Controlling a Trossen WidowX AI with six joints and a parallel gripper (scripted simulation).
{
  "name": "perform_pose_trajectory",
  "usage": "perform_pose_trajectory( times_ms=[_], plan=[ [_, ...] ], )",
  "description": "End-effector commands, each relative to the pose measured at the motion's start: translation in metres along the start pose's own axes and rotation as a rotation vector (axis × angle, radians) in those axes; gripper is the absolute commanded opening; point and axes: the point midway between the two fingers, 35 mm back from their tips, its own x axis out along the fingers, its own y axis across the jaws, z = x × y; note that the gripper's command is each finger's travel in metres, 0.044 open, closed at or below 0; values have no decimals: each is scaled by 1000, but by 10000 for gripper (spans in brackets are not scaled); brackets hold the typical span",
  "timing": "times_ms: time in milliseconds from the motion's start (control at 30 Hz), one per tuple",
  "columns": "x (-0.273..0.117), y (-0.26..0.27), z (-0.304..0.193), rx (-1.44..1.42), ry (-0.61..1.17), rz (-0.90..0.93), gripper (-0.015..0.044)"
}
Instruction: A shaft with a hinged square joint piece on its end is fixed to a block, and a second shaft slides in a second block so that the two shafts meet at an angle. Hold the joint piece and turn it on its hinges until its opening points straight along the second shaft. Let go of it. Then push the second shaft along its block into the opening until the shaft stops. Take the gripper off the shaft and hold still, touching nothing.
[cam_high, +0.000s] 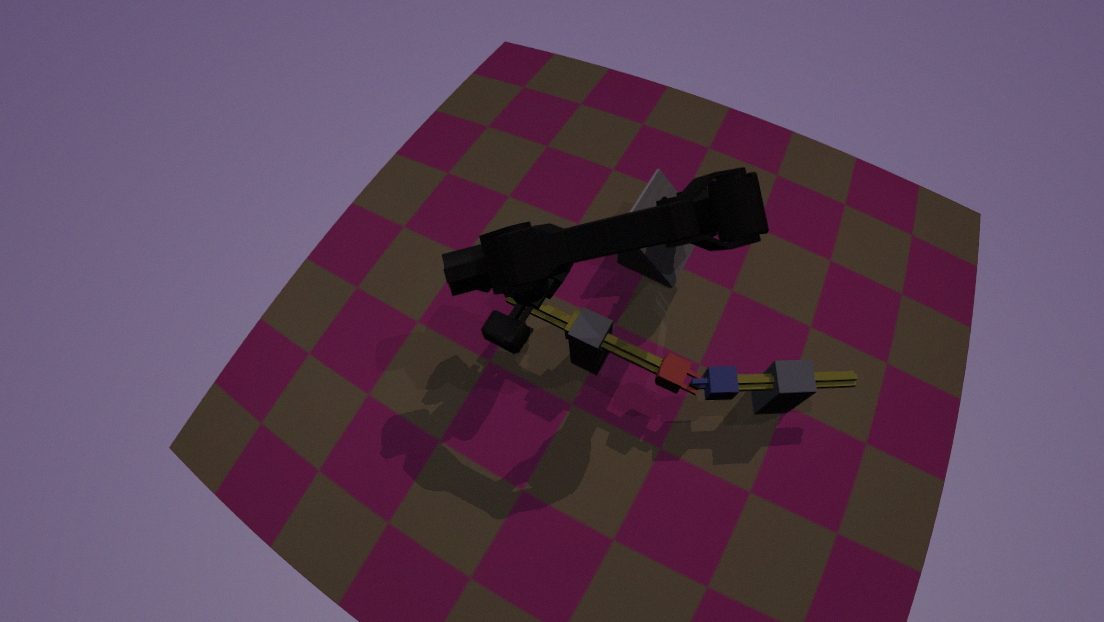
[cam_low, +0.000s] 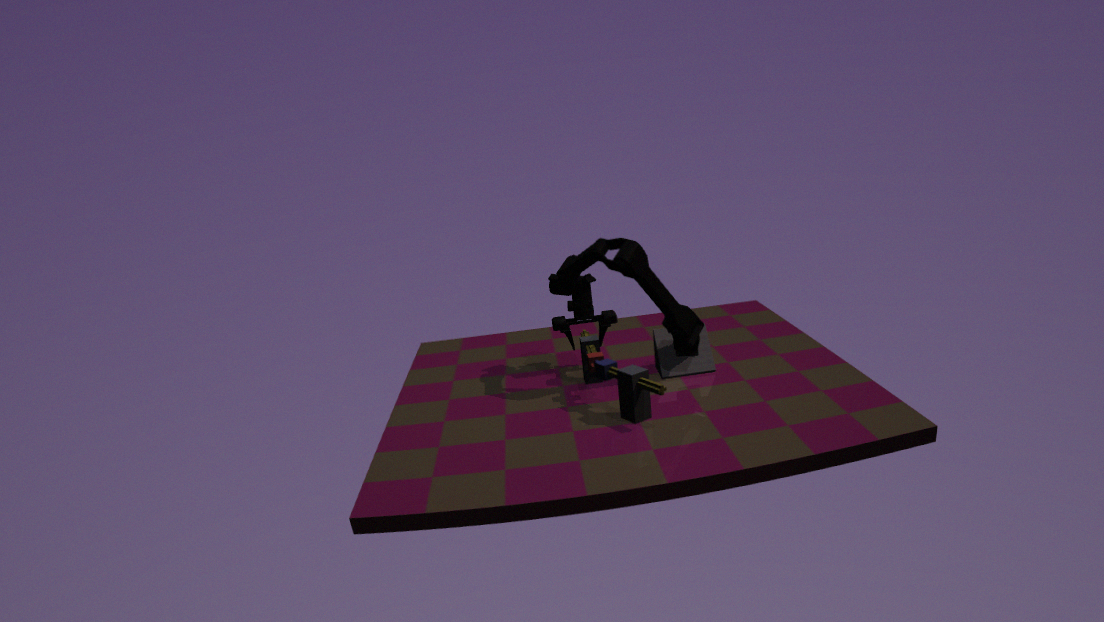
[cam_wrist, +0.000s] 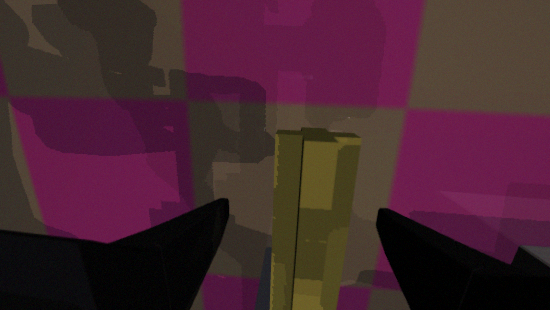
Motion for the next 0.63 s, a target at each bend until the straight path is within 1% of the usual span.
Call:
perform_pose_trajectory(
  times_ms=[0, 400, 433, 533, 600],
  plan=[
    [0, 0, 0, -1, 1, -1, 440],
    [0, 0, 0, -1, 1, -1, 440],
    [-2, 0, 0, 0, 1, -1, 440],
    [-27, 0, 0, 3, 4, -1, 440],
    [-29, 0, 0, 3, 5, -1, 440]
  ],
)
